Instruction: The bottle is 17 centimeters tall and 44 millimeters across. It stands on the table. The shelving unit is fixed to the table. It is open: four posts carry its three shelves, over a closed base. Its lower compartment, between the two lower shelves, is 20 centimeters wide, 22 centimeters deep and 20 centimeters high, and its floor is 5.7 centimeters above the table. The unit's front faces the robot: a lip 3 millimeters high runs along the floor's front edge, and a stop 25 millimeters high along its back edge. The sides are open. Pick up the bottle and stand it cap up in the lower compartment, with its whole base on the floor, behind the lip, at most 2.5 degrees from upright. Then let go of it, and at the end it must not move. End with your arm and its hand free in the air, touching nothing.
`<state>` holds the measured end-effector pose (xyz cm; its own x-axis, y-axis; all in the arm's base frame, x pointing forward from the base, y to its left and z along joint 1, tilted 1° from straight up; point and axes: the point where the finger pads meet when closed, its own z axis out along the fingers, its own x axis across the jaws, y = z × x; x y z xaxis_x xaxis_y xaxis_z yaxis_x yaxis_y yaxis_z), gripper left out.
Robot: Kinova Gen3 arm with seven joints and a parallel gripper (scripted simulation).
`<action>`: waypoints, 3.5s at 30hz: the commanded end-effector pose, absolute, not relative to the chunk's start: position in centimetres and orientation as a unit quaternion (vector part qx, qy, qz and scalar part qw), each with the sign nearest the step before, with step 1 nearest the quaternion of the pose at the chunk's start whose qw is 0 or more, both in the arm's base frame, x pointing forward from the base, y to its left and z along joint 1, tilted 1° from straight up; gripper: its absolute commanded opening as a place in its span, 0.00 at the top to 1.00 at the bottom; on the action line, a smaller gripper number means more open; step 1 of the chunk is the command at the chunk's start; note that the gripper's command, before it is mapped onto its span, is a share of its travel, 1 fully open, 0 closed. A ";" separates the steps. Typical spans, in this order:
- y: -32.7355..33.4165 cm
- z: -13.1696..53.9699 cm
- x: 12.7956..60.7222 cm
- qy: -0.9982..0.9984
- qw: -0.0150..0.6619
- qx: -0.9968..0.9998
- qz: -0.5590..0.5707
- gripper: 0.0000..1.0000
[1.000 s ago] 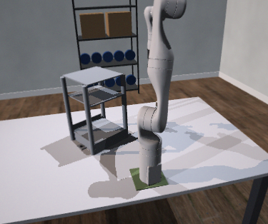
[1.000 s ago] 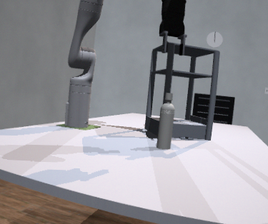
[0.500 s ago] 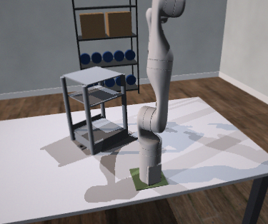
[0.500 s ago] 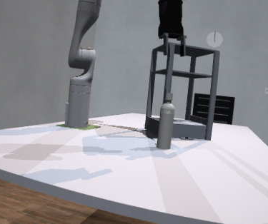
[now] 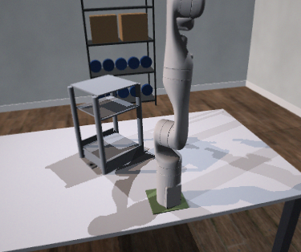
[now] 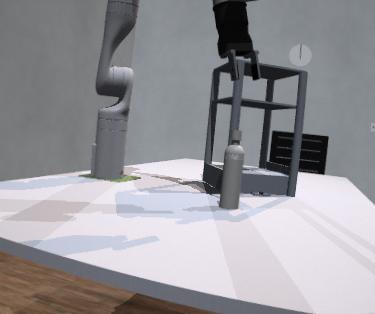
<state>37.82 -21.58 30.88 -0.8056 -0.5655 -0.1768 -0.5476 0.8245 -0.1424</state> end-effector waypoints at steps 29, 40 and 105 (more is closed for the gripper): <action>-21.9 30.3 37.3 0.885 0.232 -0.393 -0.091 0.00; -21.9 29.9 37.2 0.857 0.271 -0.426 -0.104 0.00; -22.2 27.3 37.1 0.490 0.566 -0.629 -0.210 0.00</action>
<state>37.10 -21.84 28.08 0.4312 -0.8614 -0.2684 -0.3811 0.0957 -0.9196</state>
